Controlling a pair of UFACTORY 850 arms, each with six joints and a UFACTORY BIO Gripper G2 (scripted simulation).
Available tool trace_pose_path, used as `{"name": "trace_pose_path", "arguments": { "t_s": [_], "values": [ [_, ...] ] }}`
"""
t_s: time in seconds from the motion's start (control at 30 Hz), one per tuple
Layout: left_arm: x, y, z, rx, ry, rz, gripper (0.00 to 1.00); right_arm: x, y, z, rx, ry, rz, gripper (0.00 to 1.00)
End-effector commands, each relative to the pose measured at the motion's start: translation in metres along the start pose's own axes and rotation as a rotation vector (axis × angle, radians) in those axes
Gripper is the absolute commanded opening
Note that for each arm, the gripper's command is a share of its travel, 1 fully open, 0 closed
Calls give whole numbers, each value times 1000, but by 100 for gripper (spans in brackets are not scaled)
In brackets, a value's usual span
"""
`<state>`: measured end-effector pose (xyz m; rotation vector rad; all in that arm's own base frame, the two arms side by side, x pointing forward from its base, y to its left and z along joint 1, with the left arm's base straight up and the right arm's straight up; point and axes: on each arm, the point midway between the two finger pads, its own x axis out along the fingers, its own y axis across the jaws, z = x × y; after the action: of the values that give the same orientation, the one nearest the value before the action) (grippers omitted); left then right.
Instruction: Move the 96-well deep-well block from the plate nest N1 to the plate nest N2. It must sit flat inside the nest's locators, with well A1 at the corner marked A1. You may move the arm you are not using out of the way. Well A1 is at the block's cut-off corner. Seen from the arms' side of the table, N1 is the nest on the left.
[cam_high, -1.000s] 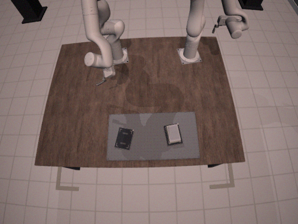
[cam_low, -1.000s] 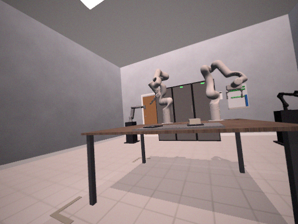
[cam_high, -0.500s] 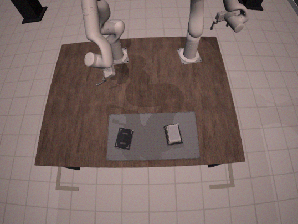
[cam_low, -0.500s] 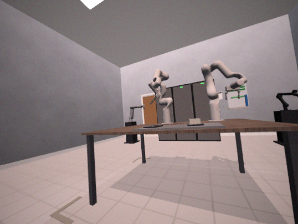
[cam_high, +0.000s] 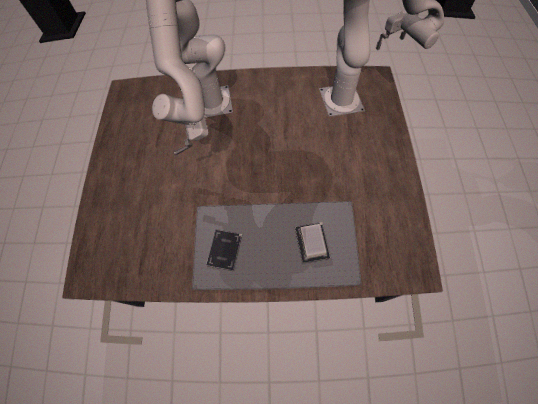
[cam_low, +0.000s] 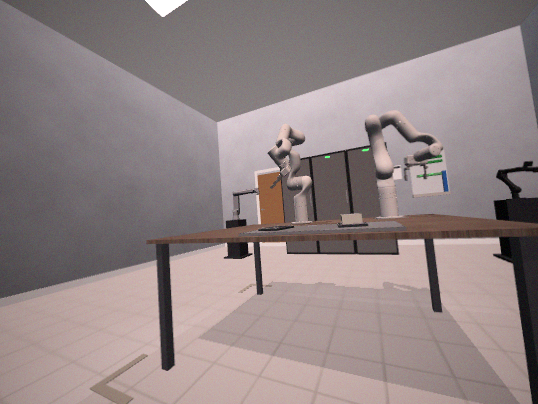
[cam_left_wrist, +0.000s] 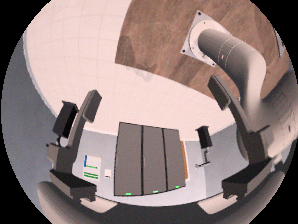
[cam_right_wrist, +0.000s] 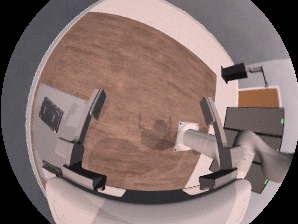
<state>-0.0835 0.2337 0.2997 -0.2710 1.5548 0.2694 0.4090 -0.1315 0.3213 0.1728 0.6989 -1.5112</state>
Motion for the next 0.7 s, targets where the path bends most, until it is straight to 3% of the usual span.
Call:
{"name": "trace_pose_path", "arguments": {
  "t_s": [0.0,0.13,0.67],
  "values": [
    [0,1,-17,-65,-1,1,100,0,0,1,2,0,1,100],
    [0,0,-26,-103,-1,1,100,0,0,1,2,0,1,100],
    [0,-2,-45,-177,-1,1,100,0,0,1,2,0,1,100]
  ]
}}
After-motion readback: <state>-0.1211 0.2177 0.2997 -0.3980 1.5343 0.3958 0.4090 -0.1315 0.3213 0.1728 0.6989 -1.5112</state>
